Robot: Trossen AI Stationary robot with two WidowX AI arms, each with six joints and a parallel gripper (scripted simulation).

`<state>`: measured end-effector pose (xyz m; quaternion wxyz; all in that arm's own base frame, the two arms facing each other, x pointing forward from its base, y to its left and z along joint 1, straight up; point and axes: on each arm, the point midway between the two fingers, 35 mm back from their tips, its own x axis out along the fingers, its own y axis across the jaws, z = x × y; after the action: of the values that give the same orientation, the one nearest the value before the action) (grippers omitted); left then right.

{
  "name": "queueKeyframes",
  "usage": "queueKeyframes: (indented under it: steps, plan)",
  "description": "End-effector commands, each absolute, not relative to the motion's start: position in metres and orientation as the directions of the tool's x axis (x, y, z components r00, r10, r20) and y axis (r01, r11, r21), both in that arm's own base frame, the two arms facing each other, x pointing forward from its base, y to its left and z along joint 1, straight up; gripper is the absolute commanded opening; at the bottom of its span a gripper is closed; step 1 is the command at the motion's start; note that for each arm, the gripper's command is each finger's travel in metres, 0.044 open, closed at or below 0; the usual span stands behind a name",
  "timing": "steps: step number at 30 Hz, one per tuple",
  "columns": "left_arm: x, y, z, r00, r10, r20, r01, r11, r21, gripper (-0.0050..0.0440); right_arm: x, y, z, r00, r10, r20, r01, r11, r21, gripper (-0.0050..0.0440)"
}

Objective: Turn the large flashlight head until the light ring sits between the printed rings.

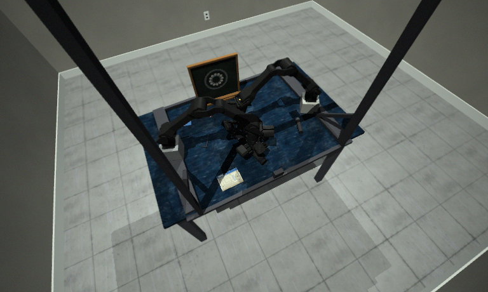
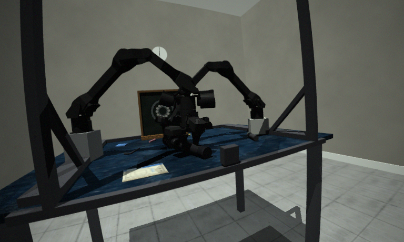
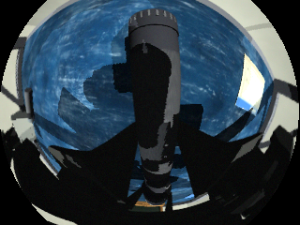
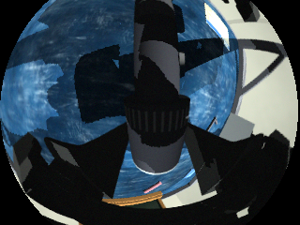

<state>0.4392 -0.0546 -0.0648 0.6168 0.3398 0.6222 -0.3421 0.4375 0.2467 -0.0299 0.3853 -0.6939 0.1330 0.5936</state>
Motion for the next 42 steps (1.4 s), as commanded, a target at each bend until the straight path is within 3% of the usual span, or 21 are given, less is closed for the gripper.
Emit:
queueKeyframes:
  steps: [1,25,32,33,42]
  plan:
    - [0.4467,-0.0558,-0.0493,0.029,-0.005,-1.0,0.844,0.536,0.021,0.013,0.4455,0.2507,-0.0172,0.254,0.243,-0.936,-0.649,-0.675,-0.351,0.0226]
    - [0.4467,-0.0558,-0.0493,0.029,-0.005,-1.0,0.844,0.536,0.021,0.013,0.4482,0.2534,-0.0176,0.08,0.061,-0.995,-0.692,-0.715,-0.1,0.0226]
    - [0.4467,-0.0558,-0.0493,0.029,-0.005,-1.0,0.844,0.536,0.021,0.013,0.446,0.2521,-0.0209,0.075,0.06,-0.995,-0.692,-0.715,-0.096,0.0226]
    - [0.4467,-0.0558,-0.0493,0.029,-0.005,-1.0,0.844,0.536,0.021,0.013,0.4463,0.2523,-0.0205,0.076,0.061,-0.995,-0.692,-0.715,-0.096,0.0337]
    - [0.4467,-0.0558,-0.0493,0.029,-0.005,-1.0,0.844,0.536,0.021,0.013,0.4463,0.2523,-0.0205,0.076,0.061,-0.995,-0.692,-0.715,-0.096,0.0337]
